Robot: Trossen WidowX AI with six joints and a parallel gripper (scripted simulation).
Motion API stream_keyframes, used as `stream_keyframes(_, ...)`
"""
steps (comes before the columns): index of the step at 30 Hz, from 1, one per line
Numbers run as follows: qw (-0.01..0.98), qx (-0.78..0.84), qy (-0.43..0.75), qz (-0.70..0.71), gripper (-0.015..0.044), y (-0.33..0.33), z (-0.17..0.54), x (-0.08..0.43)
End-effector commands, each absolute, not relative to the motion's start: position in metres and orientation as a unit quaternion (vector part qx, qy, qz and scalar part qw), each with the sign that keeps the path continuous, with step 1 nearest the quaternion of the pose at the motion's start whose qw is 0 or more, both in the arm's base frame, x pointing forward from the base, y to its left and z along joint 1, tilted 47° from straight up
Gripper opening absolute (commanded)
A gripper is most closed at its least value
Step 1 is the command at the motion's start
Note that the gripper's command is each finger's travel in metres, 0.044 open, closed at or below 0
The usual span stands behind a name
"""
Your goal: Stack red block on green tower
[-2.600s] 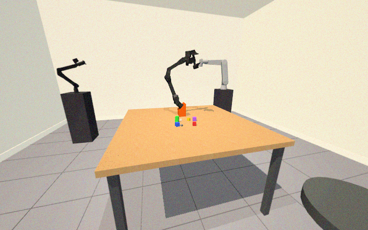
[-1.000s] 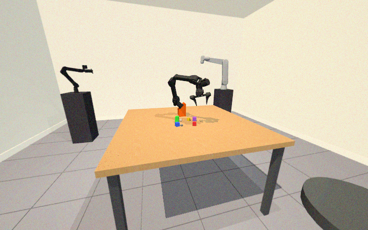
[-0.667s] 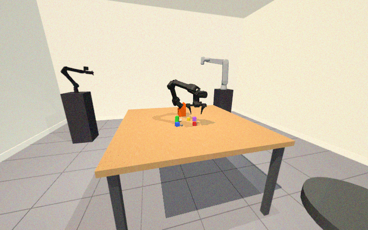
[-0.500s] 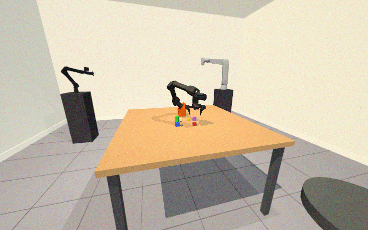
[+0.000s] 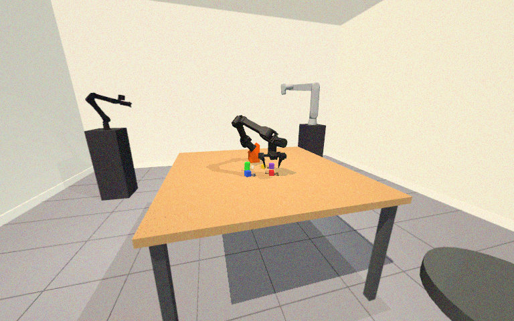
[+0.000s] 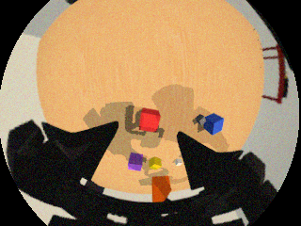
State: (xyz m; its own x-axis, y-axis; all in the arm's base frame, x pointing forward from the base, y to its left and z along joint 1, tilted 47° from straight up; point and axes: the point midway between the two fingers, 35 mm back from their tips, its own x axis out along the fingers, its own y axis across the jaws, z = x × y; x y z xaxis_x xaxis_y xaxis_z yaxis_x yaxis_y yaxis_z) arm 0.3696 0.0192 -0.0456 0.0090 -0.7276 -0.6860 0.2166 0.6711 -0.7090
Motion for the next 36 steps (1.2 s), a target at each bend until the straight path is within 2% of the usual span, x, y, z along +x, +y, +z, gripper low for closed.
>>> stream_keyframes(1,0.68,-0.212,0.611,-0.346,0.044,0.015,-0.049,0.369)
stream_keyframes(36,0.679,-0.213,0.611,-0.347,0.044,-0.015,-0.077,0.369)
